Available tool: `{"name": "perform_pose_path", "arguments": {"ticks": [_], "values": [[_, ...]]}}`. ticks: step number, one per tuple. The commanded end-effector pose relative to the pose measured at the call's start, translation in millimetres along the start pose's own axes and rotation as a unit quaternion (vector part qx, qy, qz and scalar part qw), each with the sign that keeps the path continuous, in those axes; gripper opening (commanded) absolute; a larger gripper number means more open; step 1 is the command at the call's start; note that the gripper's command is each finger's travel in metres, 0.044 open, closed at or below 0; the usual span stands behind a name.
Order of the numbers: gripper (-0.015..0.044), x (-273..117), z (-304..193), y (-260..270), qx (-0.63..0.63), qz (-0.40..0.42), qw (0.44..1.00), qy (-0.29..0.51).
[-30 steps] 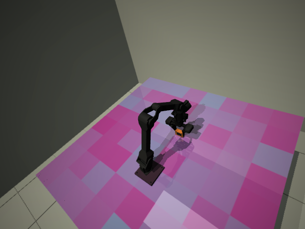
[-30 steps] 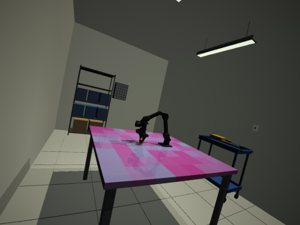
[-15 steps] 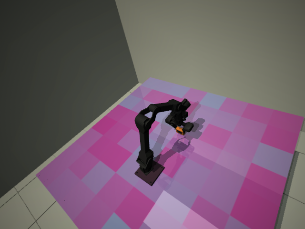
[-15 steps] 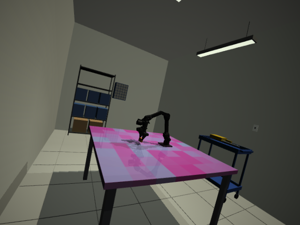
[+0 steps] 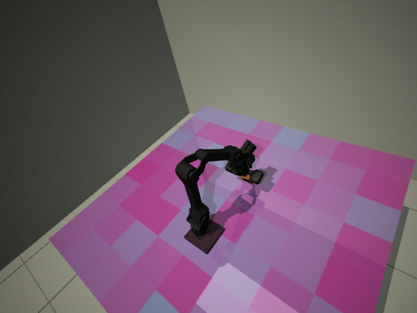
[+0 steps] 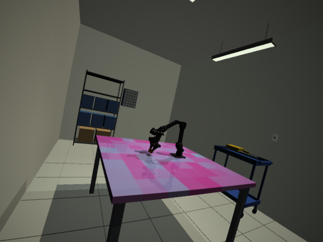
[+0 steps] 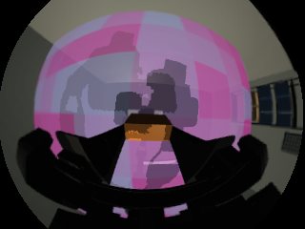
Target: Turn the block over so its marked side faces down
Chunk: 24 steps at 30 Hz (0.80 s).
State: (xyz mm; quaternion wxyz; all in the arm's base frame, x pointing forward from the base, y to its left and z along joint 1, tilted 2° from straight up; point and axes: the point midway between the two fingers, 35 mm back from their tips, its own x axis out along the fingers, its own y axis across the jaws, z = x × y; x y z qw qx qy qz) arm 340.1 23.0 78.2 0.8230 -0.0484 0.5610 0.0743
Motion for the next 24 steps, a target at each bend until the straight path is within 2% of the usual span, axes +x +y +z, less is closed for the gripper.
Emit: {"name": "perform_pose_path", "arguments": {"ticks": [1, 13, 24], "values": [[0.0, -3.2, 0.9, 0.2, -0.001, 0.001, 0.999, -0.037], [0.0, -4.4, -5.3, 0.8, -0.004, -0.001, 0.992, -0.13], [0.0, 6.2, -2.0, -0.3, -0.003, -0.001, 0.987, -0.159]]}}
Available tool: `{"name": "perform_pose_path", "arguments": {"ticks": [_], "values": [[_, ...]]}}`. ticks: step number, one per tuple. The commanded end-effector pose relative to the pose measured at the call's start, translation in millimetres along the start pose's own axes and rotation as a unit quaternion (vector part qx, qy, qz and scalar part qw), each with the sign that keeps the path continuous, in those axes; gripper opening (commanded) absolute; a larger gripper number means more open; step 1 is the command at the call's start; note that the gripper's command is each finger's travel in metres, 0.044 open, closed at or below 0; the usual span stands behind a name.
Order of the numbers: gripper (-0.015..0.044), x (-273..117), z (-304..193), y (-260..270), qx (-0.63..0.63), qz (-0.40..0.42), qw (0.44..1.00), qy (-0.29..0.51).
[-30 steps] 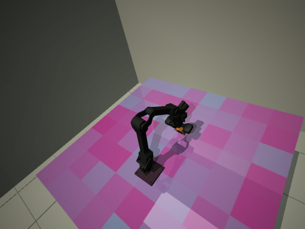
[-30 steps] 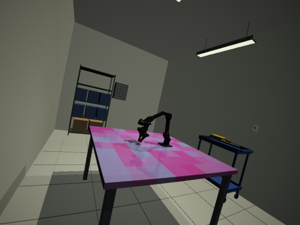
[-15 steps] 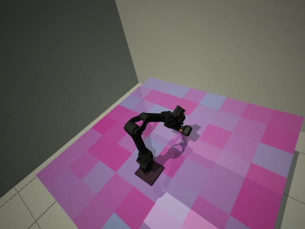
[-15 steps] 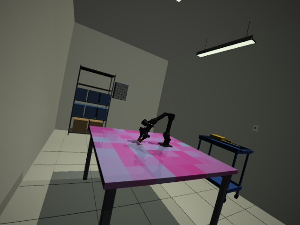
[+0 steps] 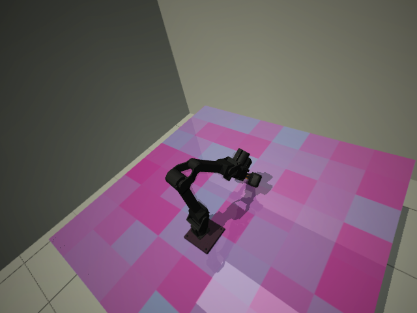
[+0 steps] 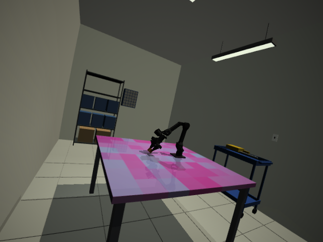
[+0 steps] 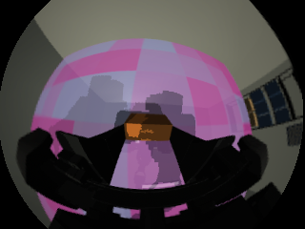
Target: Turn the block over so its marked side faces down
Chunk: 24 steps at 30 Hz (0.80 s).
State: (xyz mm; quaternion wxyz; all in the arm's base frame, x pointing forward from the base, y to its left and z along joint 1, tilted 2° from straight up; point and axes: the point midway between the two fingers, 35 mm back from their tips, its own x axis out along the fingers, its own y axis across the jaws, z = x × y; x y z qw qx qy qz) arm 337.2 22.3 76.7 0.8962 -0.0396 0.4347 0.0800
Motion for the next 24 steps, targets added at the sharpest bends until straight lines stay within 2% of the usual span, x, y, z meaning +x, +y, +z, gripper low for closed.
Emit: {"name": "perform_pose_path", "arguments": {"ticks": [1, 13, 24], "values": [[0.0, 9.1, -0.4, -0.5, -0.001, 0.001, 1.0, -0.02], [0.0, 35.5, -3.9, -2.9, 0.002, 0.001, 0.995, -0.1], [0.0, 43.3, -11.7, -2.9, 0.002, 0.001, 0.985, -0.173]]}}
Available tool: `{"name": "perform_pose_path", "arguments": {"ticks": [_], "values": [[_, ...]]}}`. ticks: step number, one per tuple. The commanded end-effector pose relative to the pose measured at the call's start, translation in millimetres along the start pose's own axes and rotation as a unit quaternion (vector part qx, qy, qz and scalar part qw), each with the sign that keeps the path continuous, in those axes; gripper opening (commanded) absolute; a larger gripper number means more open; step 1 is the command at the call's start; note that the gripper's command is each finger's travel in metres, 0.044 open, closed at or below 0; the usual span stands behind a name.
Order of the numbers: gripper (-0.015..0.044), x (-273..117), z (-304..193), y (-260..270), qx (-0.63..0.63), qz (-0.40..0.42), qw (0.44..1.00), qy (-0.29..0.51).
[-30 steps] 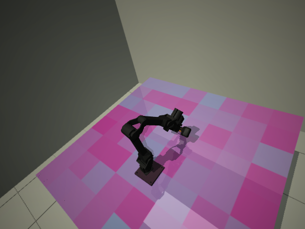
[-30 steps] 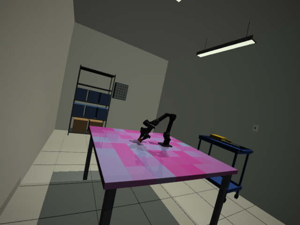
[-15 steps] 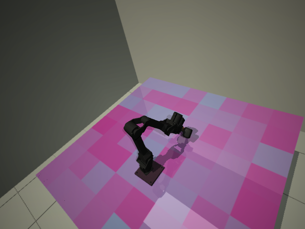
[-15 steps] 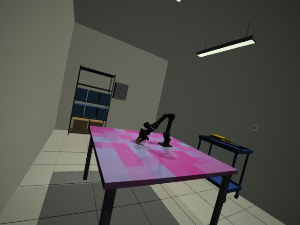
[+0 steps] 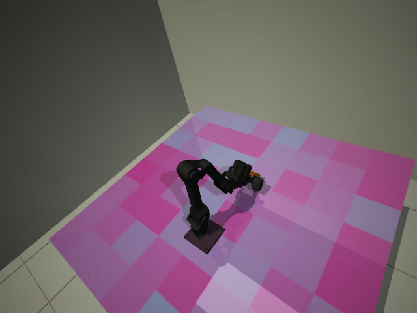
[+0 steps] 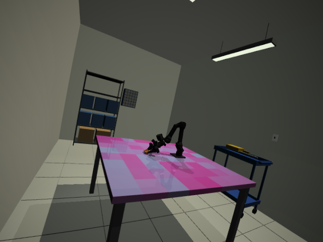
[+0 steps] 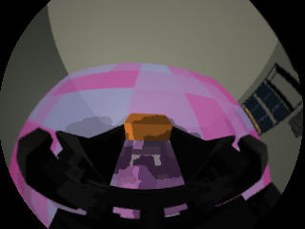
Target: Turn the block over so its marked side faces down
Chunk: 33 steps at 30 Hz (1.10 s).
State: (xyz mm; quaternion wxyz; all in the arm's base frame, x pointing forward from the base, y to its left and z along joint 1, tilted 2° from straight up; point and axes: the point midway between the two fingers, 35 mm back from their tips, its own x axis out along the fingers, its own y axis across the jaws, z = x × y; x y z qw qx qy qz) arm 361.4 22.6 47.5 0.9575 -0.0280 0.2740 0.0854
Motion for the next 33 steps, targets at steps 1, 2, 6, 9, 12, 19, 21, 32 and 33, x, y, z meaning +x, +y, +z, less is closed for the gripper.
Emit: {"name": "perform_pose_path", "arguments": {"ticks": [1, 2, 6, 9, 12, 19, 21, 32, 33], "values": [[0.0, 0.7, -14.2, 1.3, 0.005, 0.002, 1.0, -0.008], [0.0, 0.2, -14.9, 1.4, 0.005, 0.002, 1.0, -0.015], [0.0, -3.0, -17.5, 2.1, 0.004, 0.002, 0.999, -0.041], [0.0, -6.7, -19.0, 2.8, 0.004, 0.003, 0.998, -0.061], [0.0, -11.4, -20.2, 3.6, 0.003, 0.003, 0.997, -0.081], [0.0, -20.6, -20.8, 5.2, 0.001, 0.003, 0.994, -0.111], [0.0, -22.1, -19.1, 5.2, 0.001, 0.003, 0.993, -0.119], [0.0, -22.3, -18.8, 5.2, 0.001, 0.003, 0.993, -0.12], [0.0, -22.3, -18.8, 5.2, 0.001, 0.003, 0.993, -0.12]]}}
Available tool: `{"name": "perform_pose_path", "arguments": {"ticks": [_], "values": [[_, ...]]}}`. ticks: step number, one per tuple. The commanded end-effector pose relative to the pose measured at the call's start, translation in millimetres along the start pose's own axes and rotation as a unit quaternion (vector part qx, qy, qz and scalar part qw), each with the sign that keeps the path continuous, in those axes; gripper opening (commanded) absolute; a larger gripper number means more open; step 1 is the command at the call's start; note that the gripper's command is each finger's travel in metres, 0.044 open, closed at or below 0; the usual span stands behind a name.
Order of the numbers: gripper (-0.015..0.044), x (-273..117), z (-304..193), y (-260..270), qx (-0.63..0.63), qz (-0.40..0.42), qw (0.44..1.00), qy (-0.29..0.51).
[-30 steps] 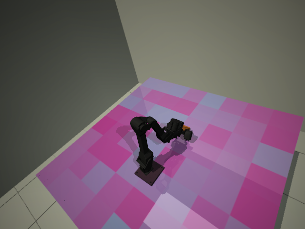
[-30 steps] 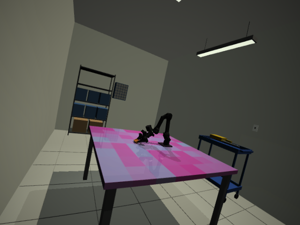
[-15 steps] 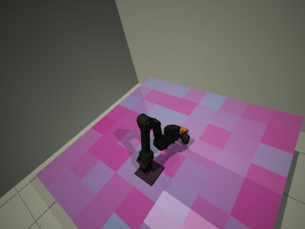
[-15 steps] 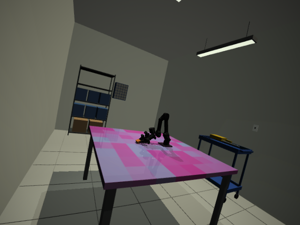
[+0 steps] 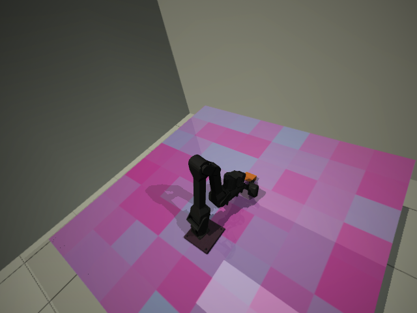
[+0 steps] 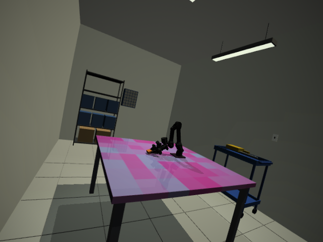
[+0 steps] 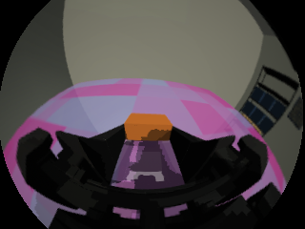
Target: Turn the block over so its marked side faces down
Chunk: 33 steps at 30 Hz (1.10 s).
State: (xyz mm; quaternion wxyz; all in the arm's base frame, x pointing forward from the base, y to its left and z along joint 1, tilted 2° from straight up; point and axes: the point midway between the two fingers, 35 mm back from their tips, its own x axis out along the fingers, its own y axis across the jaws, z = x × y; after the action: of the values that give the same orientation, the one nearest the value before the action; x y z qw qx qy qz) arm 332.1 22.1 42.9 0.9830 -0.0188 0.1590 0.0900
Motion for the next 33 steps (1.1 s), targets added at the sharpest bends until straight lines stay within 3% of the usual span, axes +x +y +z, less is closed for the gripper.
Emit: {"name": "perform_pose_path", "arguments": {"ticks": [1, 2, 19, 33], "values": [[0.0, -0.1, 0.5, 0.4, 0.003, 0.001, 1.0, -0.002], [0.0, -0.1, 0.5, 0.4, 0.003, 0.001, 1.0, -0.002], [0.044, -0.1, 0.5, 0.4, 0.003, 0.001, 1.0, -0.002], [0.044, -0.1, 0.5, 0.4, 0.003, 0.001, 1.0, -0.002]]}}
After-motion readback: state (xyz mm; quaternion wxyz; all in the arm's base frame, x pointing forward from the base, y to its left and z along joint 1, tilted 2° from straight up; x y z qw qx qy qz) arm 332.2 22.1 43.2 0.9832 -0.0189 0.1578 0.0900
